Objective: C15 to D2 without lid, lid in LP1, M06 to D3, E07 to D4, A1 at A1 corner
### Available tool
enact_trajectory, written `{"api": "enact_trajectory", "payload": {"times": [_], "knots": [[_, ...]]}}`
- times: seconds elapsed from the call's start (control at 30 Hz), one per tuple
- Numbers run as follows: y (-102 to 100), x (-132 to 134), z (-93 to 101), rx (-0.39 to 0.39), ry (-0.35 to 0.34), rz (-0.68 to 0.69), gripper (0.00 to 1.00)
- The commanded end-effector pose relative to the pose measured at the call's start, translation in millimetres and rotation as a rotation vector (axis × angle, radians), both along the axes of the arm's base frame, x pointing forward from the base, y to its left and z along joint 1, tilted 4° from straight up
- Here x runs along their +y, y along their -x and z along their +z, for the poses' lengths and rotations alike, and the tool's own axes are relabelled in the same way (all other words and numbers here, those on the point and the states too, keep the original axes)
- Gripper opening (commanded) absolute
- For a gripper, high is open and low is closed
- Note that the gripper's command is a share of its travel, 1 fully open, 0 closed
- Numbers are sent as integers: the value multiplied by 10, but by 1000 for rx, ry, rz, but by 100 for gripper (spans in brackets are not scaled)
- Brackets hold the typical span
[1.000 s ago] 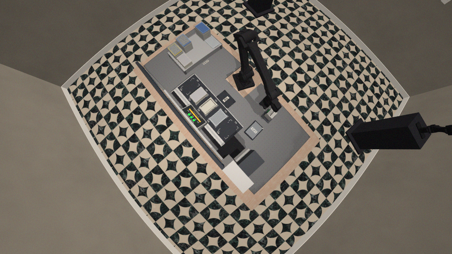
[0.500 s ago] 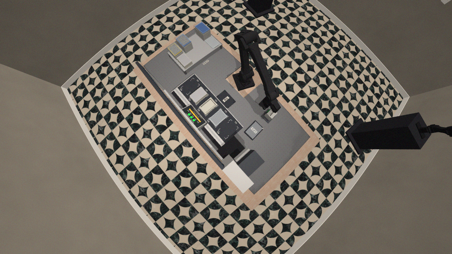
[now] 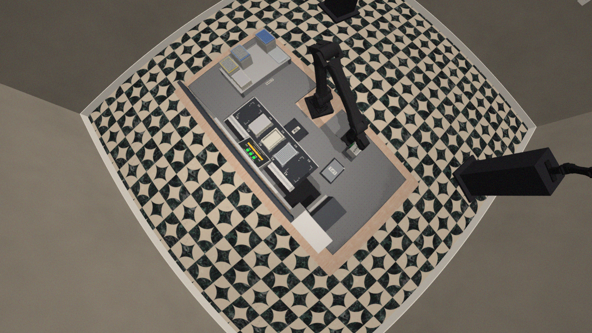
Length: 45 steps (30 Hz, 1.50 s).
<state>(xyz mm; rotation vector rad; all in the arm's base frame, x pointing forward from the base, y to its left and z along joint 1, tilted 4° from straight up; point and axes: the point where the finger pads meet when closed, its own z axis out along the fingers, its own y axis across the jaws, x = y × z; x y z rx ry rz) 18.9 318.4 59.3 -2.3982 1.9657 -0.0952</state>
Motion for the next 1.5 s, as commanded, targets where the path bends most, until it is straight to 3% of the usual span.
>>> {"api": "enact_trajectory", "payload": {"times": [0.0,0.47,0.5,0.6,0.67,1.47], "knots": [[62,286,133,-1,-49,5,0],[108,492,125,0,-53,5,0],[105,248,-49,0,2,15,0],[105,244,-40,0,6,15,0],[109,462,111,0,-41,14,0],[126,551,121,1,-45,8,0]]}}
